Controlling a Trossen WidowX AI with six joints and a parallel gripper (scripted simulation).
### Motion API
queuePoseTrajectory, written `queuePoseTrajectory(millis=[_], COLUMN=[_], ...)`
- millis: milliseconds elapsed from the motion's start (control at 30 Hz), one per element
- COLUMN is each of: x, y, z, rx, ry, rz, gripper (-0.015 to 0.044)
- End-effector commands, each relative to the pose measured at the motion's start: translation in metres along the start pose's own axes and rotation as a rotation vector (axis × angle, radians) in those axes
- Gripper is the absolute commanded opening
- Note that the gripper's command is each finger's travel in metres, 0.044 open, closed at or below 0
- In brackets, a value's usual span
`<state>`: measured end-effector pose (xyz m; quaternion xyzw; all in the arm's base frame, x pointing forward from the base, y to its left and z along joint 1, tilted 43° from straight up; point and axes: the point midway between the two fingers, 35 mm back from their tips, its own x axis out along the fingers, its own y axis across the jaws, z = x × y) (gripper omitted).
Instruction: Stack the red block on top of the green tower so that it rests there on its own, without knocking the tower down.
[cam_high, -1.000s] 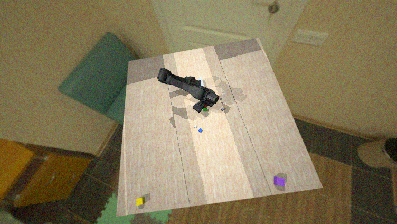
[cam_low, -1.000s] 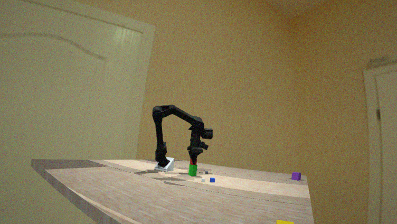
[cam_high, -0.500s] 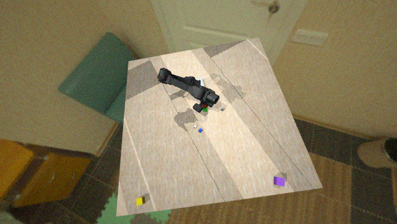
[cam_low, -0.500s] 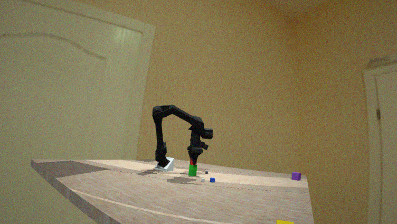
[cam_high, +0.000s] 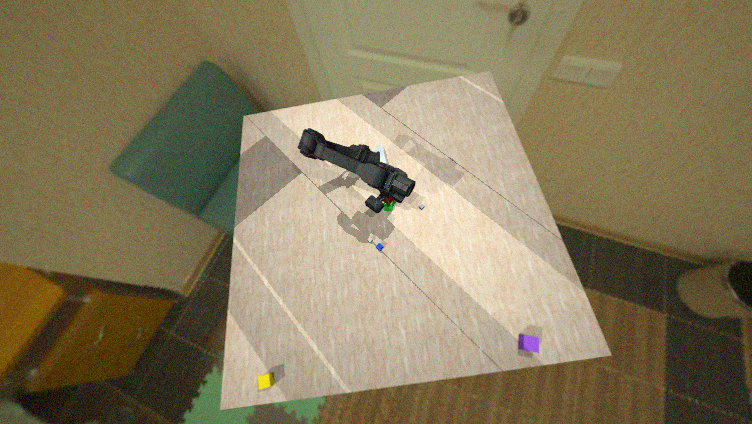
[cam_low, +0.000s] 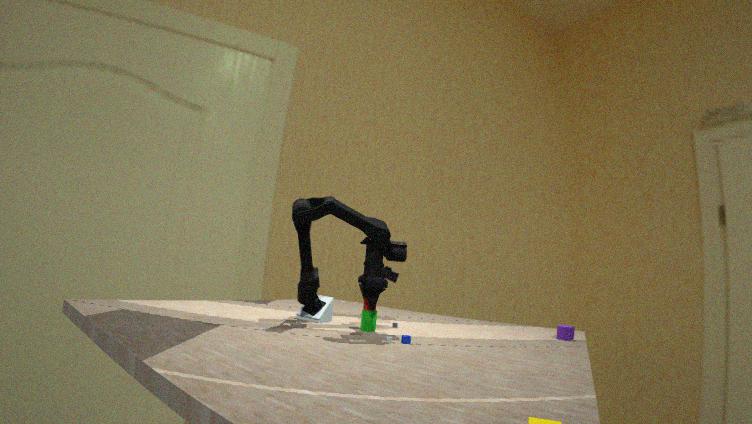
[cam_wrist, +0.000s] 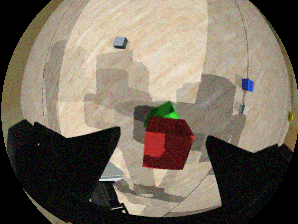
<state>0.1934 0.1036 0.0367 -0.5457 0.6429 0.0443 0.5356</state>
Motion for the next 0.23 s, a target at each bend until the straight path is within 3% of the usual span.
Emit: queuePoseTrajectory(millis=[0,200], x=[0.0000,0.0000], y=[0.0000,0.0000], z=[0.0000,0.0000], rx=[0.000,0.000], ry=[0.000,0.000], rz=[0.000,0.000], gripper=[0.0440,0.0440])
